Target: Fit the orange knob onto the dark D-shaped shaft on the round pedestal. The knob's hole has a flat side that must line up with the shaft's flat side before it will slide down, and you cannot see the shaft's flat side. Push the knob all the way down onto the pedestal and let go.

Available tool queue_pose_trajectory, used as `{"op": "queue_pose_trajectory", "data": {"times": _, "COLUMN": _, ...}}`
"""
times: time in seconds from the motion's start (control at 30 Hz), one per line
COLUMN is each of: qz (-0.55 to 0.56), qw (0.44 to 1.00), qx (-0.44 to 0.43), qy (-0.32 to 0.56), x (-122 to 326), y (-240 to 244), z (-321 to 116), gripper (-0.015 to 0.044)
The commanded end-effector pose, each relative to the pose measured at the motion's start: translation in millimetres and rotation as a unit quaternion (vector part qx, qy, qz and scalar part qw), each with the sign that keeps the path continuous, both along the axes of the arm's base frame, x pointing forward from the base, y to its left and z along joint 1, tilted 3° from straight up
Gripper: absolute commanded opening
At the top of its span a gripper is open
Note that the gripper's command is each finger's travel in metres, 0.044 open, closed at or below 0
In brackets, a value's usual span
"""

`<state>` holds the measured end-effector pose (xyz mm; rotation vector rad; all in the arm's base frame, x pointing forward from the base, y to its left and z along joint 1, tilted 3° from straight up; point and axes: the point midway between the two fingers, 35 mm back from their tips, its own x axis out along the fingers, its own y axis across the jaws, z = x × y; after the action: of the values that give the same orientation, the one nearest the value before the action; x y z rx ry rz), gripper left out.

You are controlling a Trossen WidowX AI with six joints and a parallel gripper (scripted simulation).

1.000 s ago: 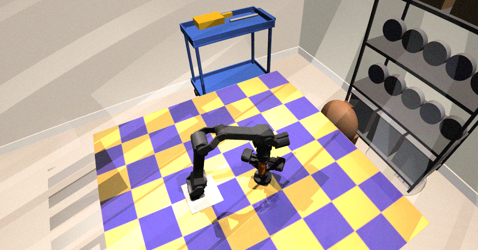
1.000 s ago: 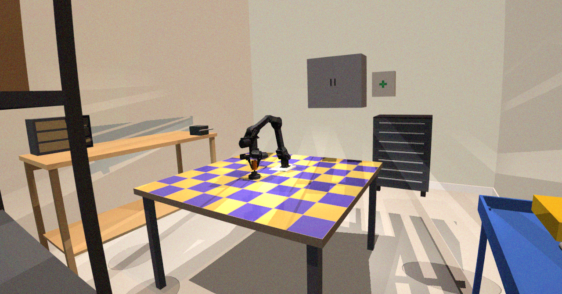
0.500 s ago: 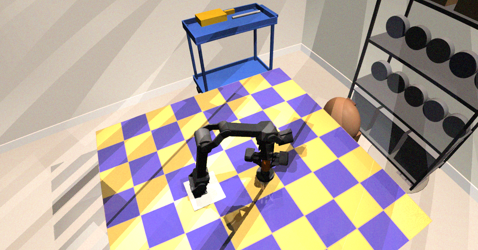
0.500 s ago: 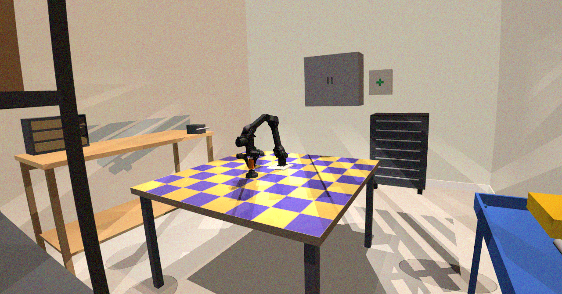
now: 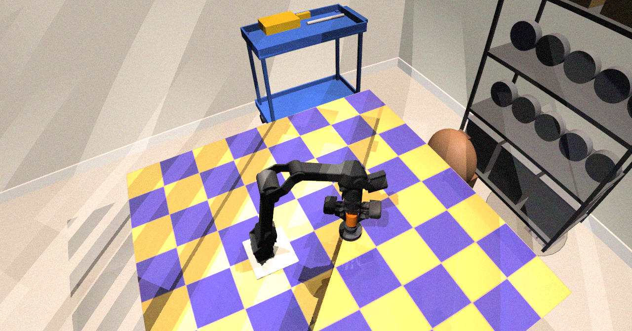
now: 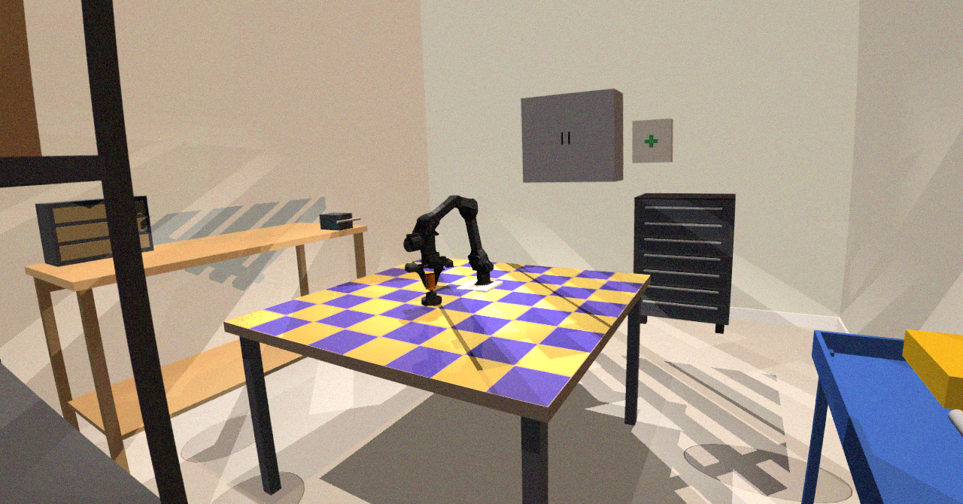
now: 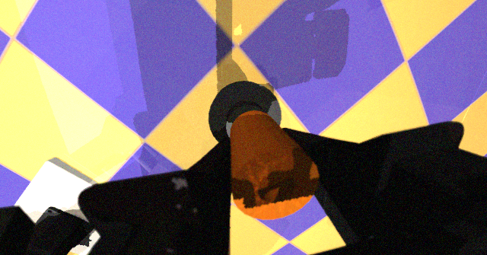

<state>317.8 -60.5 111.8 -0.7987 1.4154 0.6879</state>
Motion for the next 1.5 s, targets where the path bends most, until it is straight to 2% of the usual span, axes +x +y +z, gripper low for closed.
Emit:
{"op": "queue_pose_trajectory", "data": {"times": 0.0, "qz": 0.002, "qw": 1.0, "qx": 0.001, "qy": 0.001, "x": -1.7, "y": 0.7, "z": 2.7, "gripper": 0.0}}
{"op": "queue_pose_trajectory", "data": {"times": 0.17, "qz": 0.014, "qw": 1.0, "qx": 0.0, "qy": 0.001, "x": -3.5, "y": 1.2, "z": 4.4, "gripper": 0.0}}
{"op": "queue_pose_trajectory", "data": {"times": 0.37, "qz": 0.106, "qw": 0.994, "qx": -0.004, "qy": 0.006, "x": -2.3, "y": 1.2, "z": 4.6, "gripper": 0.0}}
{"op": "queue_pose_trajectory", "data": {"times": 1.3, "qz": 0.106, "qw": 0.994, "qx": -0.004, "qy": 0.006, "x": -2.1, "y": 0.8, "z": 4.7, "gripper": 0.0}}
{"op": "queue_pose_trajectory", "data": {"times": 1.47, "qz": 0.167, "qw": 0.986, "qx": -0.007, "qy": 0.009, "x": -1.6, "y": 0.8, "z": 5.0, "gripper": 0.0}}
